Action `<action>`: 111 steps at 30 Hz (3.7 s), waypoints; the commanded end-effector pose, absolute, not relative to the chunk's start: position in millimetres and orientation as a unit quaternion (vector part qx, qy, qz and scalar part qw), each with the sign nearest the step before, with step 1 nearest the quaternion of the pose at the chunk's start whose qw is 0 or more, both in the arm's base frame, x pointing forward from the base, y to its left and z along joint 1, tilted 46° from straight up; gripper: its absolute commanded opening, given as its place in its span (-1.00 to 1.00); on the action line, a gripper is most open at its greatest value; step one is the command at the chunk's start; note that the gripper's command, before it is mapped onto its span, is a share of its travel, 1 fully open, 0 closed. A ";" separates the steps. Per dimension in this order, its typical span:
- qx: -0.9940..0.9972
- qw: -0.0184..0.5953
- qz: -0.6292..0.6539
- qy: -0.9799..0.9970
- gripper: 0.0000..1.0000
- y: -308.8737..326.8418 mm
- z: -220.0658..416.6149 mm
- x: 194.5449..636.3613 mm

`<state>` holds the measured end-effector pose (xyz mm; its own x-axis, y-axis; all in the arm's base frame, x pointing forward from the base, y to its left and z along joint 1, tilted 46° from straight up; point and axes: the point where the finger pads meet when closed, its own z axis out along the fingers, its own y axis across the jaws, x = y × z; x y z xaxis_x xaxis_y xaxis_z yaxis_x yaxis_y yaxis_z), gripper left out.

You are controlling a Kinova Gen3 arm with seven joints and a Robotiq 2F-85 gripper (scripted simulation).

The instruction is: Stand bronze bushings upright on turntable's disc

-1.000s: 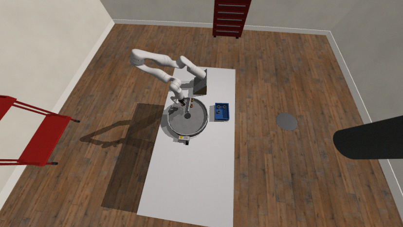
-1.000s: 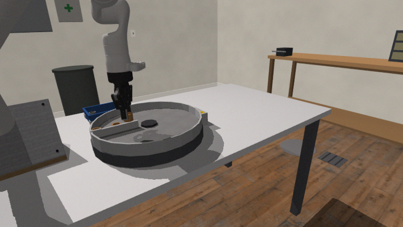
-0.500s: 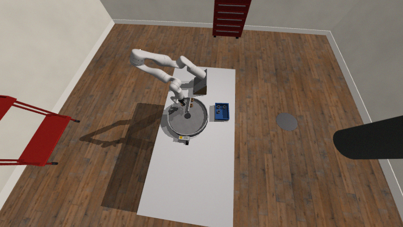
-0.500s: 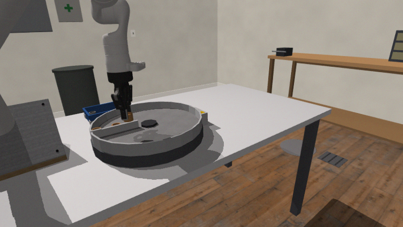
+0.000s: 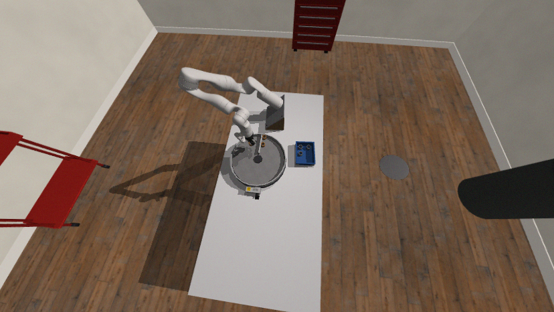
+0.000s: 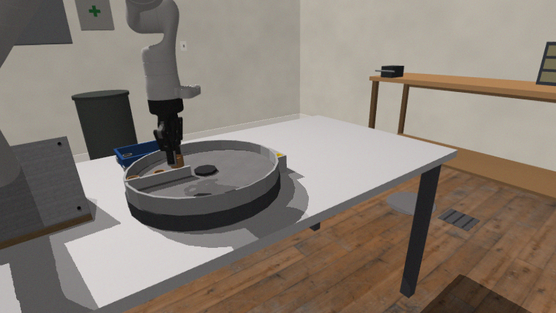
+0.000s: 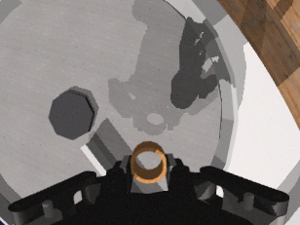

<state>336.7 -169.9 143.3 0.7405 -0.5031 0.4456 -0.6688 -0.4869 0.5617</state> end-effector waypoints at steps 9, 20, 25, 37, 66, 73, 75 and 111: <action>0.855 0.373 0.111 -0.342 -1.00 -188.0 125.9 335.2; 0.855 0.373 0.111 -0.342 -1.00 -188.0 125.9 335.2; 0.855 0.373 0.111 -0.342 -1.00 -188.0 125.9 335.2; 0.855 0.373 0.111 -0.342 -1.00 -188.0 125.9 335.2; 0.855 0.373 0.111 -0.342 -1.00 -205.7 108.7 333.7; 0.855 0.373 0.111 -0.342 -1.00 -208.3 106.2 333.5; 0.855 0.373 0.111 -0.342 -1.00 -208.4 106.2 333.5; 0.855 0.373 0.111 -0.342 -1.00 -208.4 106.2 333.5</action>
